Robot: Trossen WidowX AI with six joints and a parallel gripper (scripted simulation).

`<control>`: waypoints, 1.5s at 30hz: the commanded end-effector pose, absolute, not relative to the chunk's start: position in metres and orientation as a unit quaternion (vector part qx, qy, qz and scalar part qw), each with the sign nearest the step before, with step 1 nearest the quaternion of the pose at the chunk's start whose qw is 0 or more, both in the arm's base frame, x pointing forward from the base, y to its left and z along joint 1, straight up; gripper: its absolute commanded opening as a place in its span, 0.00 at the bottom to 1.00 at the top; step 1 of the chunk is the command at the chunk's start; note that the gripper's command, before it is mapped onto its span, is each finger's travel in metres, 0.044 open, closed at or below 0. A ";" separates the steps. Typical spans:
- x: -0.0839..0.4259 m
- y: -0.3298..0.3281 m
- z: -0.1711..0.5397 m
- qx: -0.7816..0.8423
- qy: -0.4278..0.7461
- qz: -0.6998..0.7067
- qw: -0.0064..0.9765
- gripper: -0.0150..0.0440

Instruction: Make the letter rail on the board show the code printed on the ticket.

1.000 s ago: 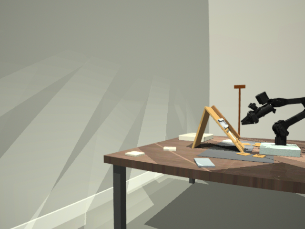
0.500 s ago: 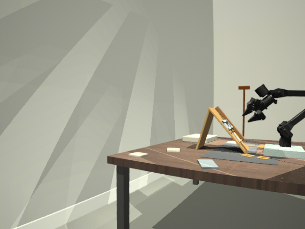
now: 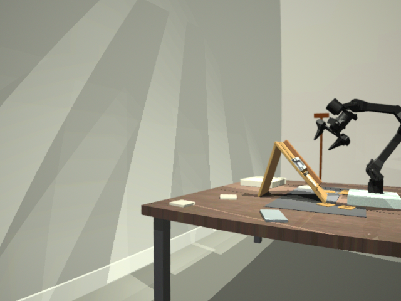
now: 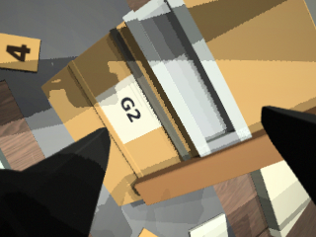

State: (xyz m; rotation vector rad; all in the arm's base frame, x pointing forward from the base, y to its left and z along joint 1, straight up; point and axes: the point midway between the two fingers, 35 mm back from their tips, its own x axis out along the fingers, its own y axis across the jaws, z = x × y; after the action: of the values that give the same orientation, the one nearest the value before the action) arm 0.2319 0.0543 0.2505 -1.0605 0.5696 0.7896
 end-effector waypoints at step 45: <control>0.258 0.056 0.297 -0.579 0.165 0.491 0.629 0.87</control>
State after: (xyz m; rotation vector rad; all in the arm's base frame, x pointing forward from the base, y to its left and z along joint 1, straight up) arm 0.2463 0.0687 0.3123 -1.3773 0.2808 1.1588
